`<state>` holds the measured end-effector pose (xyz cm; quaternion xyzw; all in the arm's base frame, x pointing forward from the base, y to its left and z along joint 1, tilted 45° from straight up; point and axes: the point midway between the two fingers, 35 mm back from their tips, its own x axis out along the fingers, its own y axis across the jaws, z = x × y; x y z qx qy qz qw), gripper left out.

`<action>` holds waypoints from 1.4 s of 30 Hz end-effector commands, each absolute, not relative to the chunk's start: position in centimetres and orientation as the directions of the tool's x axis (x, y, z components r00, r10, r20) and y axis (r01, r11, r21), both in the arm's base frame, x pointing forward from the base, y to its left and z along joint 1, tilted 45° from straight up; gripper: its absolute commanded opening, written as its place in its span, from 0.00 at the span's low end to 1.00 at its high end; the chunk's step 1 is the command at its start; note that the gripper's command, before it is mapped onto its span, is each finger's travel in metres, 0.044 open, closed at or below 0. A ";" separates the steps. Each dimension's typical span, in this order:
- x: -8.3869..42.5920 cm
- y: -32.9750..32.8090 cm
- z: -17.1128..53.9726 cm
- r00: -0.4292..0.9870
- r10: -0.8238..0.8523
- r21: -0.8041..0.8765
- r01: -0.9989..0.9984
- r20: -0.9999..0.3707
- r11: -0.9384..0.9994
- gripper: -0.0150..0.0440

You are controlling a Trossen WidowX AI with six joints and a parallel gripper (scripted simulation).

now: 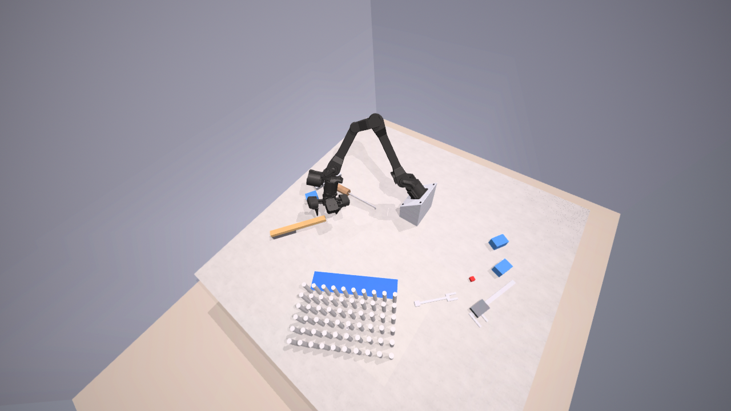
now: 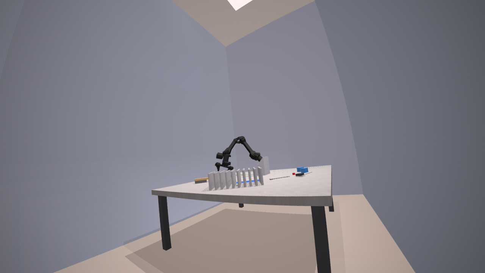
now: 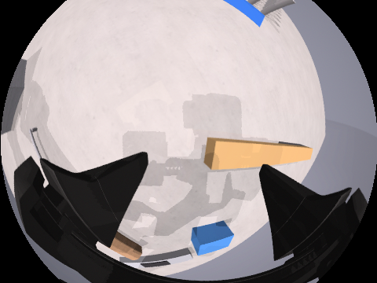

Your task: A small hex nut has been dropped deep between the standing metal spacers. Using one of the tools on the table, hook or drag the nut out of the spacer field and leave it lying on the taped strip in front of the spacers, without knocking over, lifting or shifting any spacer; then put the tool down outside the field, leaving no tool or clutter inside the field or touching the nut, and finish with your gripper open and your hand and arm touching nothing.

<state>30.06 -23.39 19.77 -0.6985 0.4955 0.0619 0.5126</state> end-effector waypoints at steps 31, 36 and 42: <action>14.3 -28.1 25.7 0.104 -0.712 0.005 -0.989 -0.695 -0.150 1.00; 14.3 -28.1 25.7 0.104 -0.712 0.005 -0.989 -0.695 -0.150 0.87; 14.3 -28.1 25.7 0.104 -0.712 0.005 -0.989 -0.695 -0.150 0.73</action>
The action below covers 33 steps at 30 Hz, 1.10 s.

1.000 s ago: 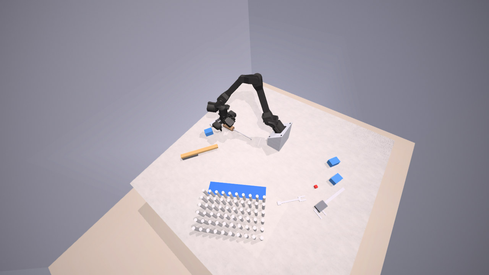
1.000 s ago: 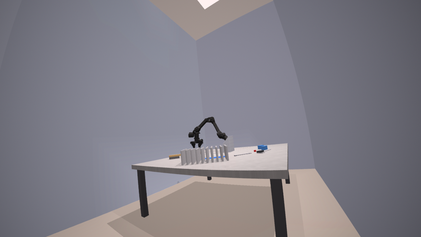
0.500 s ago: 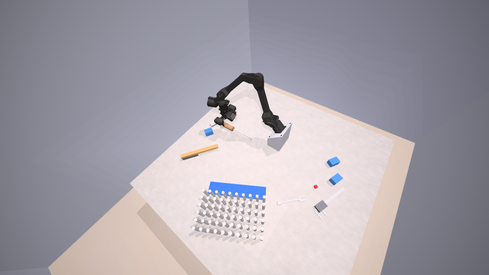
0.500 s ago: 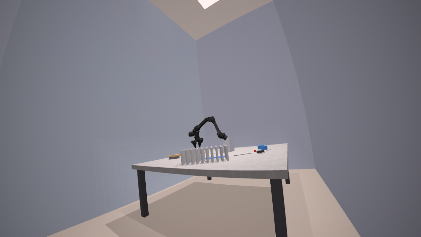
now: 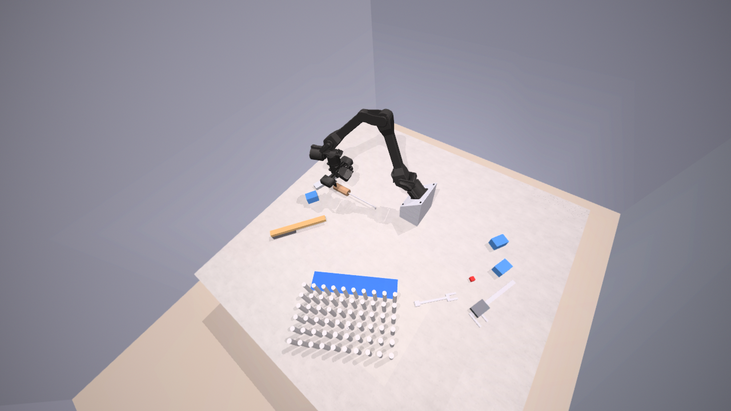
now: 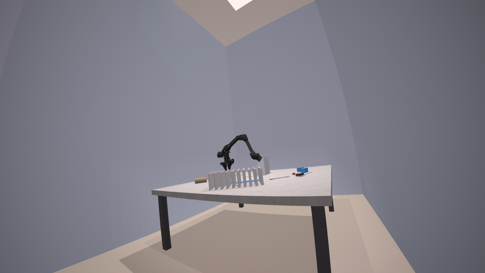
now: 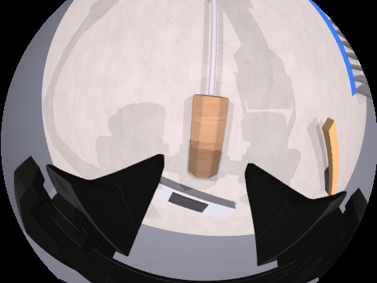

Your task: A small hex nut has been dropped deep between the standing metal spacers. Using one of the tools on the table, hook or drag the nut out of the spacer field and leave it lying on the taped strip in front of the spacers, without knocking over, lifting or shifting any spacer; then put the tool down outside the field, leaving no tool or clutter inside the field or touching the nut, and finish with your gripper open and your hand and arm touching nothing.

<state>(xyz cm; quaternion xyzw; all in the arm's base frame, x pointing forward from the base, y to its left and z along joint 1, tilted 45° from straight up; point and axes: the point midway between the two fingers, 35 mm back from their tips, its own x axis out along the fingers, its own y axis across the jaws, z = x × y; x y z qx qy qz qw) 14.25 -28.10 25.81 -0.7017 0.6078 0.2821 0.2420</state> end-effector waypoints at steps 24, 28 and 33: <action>14.8 -30.1 23.9 0.103 -0.712 0.006 -0.989 -0.695 -0.149 0.73; 14.8 -30.6 23.4 0.103 -0.712 0.006 -0.989 -0.695 -0.149 0.73; 14.9 -31.1 22.9 0.103 -0.712 0.007 -0.989 -0.695 -0.149 0.73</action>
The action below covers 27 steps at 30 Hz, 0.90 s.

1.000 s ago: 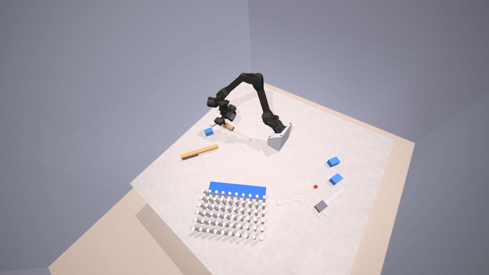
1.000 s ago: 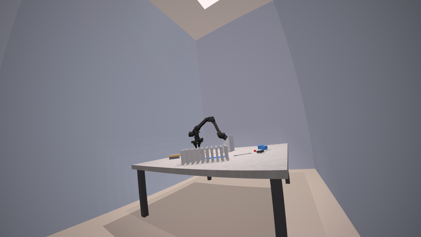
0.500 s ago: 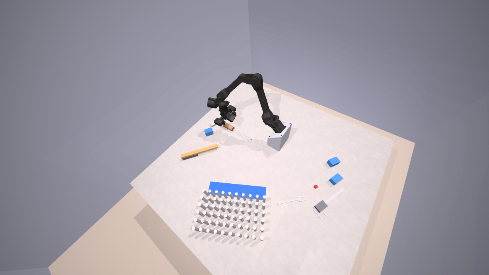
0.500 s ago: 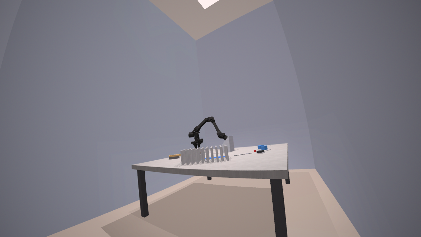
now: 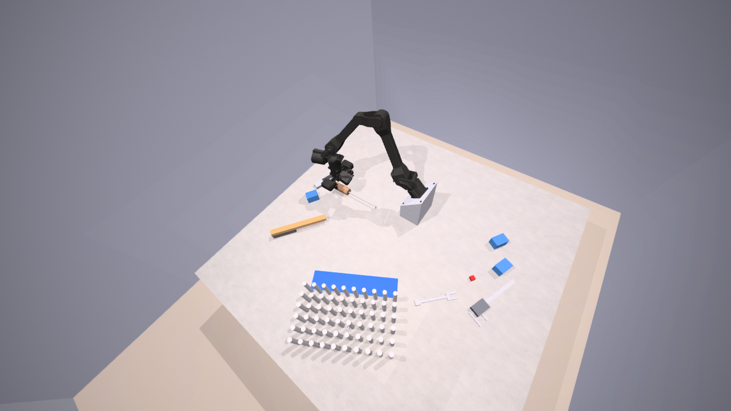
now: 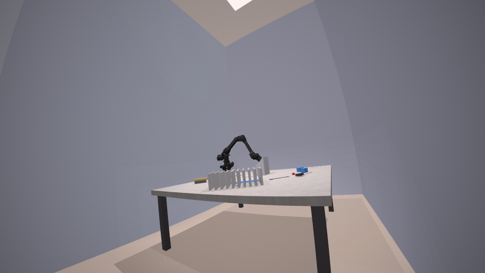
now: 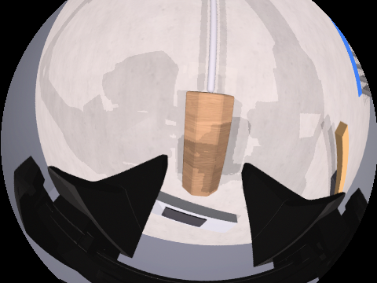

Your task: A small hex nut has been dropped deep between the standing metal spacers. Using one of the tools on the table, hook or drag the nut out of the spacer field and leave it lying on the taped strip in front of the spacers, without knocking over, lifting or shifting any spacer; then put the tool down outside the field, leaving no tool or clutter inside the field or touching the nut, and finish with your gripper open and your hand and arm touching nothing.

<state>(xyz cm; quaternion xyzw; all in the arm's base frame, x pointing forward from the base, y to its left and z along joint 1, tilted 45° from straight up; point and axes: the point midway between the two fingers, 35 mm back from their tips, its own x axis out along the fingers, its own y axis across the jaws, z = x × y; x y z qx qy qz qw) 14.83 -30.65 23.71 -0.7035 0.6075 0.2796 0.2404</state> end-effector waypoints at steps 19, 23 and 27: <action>15.1 -33.0 20.8 0.102 -0.713 0.008 -0.989 -0.694 -0.150 0.73; 15.1 -33.0 20.8 0.102 -0.713 0.008 -0.989 -0.694 -0.150 0.55; 15.1 -33.0 20.8 0.102 -0.713 0.008 -0.989 -0.694 -0.150 0.51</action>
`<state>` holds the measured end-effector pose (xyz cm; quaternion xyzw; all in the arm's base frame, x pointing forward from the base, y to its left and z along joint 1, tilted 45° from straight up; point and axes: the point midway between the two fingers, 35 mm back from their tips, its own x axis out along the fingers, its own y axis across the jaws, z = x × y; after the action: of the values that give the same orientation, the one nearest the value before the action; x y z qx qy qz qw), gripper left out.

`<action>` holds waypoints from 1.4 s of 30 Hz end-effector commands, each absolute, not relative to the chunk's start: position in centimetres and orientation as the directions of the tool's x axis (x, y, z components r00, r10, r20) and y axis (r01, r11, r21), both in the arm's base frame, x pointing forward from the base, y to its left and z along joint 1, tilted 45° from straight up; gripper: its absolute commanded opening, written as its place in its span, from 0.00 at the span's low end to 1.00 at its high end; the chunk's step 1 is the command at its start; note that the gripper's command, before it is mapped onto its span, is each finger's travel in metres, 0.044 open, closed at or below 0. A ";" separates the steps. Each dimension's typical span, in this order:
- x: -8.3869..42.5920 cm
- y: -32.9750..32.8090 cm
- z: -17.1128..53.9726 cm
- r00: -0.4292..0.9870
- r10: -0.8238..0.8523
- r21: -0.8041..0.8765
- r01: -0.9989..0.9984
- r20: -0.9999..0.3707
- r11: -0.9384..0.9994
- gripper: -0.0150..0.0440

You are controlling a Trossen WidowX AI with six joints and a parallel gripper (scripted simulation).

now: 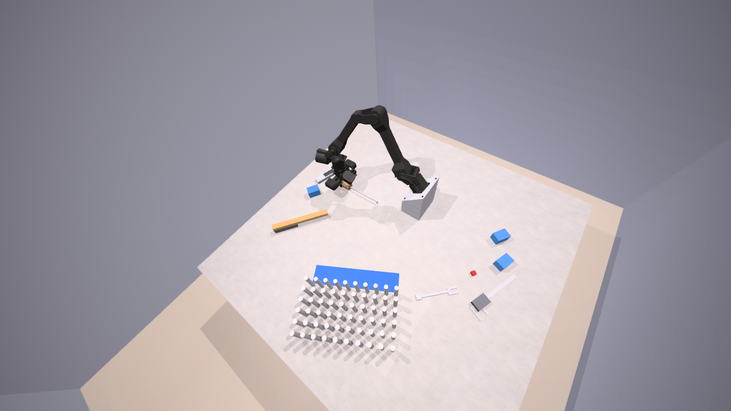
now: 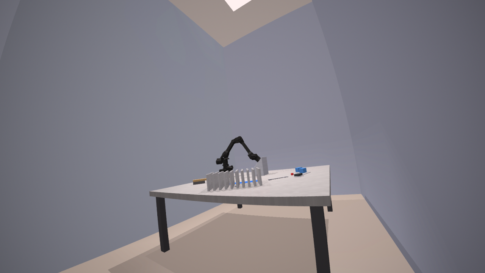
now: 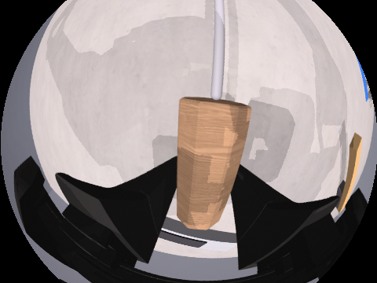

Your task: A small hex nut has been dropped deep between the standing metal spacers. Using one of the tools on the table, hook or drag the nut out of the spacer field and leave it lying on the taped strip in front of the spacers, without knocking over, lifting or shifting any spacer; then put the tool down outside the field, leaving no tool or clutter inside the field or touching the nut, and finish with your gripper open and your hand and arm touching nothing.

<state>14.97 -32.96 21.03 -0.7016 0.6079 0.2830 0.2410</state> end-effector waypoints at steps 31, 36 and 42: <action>14.5 -29.1 25.0 0.103 -0.718 -0.303 -0.940 -0.688 0.155 0.25; 14.6 -29.2 24.9 0.104 -0.719 -0.359 -0.909 -0.688 0.213 0.25; 14.6 -29.3 24.8 0.104 -0.719 -0.359 -0.909 -0.688 0.212 0.25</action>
<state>14.58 -29.19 24.97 -0.6200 0.6579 0.1187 0.4108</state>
